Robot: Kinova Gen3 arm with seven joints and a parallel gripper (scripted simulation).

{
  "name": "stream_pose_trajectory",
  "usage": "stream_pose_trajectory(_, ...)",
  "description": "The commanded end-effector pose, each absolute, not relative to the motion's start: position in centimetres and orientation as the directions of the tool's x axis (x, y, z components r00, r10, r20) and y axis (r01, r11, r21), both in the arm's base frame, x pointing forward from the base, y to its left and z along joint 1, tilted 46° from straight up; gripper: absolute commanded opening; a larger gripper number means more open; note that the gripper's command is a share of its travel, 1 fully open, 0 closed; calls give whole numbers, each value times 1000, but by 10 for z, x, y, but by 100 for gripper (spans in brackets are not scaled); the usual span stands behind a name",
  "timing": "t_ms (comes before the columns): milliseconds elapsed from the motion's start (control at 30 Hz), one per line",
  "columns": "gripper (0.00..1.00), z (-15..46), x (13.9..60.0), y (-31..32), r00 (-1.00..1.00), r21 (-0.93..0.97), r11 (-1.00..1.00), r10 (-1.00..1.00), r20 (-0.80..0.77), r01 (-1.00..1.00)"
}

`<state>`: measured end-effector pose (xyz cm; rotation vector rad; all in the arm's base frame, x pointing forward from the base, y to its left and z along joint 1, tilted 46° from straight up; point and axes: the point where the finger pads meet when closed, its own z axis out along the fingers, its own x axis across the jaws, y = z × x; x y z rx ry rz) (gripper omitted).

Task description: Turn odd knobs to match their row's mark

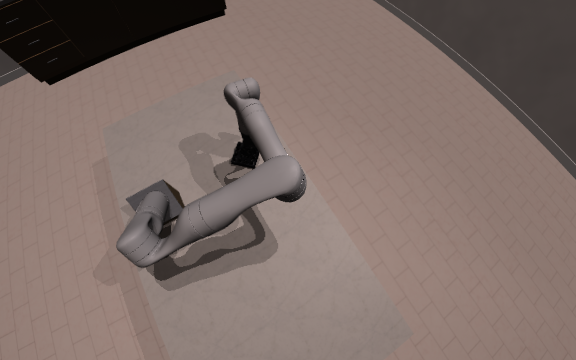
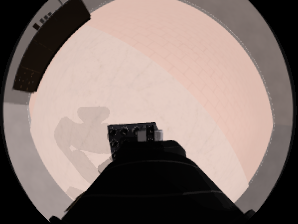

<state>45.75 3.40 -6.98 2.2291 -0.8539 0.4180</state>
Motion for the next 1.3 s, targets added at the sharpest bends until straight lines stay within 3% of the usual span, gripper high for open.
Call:
stream_pose_trajectory(0,30,-69,458,35,730,497,-537,-454,510,-682)
stream_pose_trajectory(1267,30,-69,458,35,777,533,-568,-415,473,-628)
